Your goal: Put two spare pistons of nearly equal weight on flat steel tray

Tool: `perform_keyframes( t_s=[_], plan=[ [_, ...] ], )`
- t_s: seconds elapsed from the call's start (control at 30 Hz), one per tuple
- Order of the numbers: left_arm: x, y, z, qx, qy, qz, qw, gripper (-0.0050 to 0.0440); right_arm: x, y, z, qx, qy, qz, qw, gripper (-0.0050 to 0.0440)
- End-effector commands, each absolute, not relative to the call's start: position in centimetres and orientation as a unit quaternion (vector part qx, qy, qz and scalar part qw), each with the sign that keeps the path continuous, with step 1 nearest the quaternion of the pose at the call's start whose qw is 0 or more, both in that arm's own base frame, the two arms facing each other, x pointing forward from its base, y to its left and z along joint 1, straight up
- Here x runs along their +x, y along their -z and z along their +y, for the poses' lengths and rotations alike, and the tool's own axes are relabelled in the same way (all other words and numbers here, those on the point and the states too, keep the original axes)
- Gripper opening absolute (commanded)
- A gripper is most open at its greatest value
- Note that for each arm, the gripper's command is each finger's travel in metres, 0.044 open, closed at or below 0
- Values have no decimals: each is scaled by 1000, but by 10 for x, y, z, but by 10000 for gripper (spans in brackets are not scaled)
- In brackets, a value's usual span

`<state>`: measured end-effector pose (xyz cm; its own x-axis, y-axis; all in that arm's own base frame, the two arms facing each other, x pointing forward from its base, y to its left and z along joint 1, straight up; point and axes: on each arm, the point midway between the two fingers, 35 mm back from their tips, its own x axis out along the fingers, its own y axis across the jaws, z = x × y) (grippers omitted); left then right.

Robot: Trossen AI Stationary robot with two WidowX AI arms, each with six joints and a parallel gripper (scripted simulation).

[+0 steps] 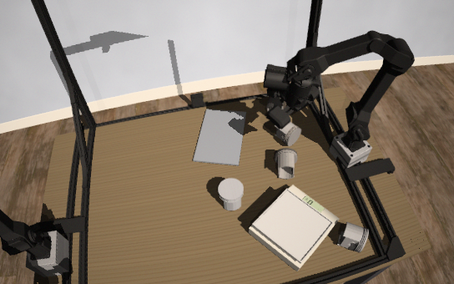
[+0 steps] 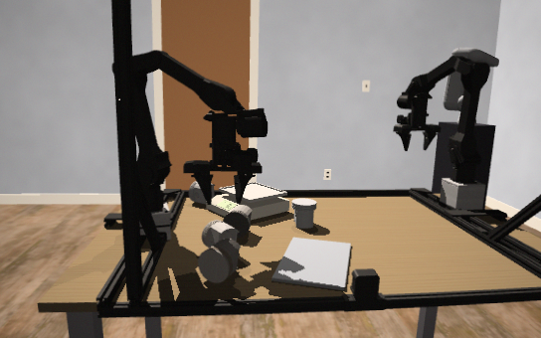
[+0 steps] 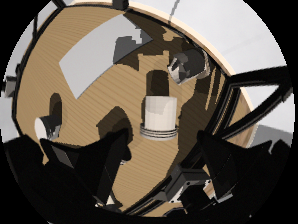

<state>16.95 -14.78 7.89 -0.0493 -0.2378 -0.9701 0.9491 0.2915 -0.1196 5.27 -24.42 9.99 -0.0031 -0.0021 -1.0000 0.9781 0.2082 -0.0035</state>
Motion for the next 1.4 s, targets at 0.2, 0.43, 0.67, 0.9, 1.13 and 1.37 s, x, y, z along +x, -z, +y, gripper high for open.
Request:
perform_keyframes(
  t_s=[0.2, 0.43, 0.67, 0.9, 1.13, 1.37],
  plan=[
    [166, -62, -146, 333, 494, 537, 597, 378, 53, -100, -244, 444, 444, 551, 551, 440],
    [166, -52, -146, 332, 494, 539, 596, 378, 53, -100, -244, 444, 444, 551, 551, 440],
    [164, -48, -147, 332, 494, 540, 595, 378, 53, -100, -244, 444, 444, 551, 551, 440],
    [164, -36, -150, 332, 494, 540, 595, 378, 53, -100, -244, 444, 444, 551, 551, 440],
    [163, -25, -152, 332, 494, 540, 595, 378, 53, -100, -244, 444, 444, 551, 551, 440],
    [162, -17, -154, 332, 494, 540, 595, 378, 53, -100, -244, 444, 444, 551, 551, 440]
  ],
)
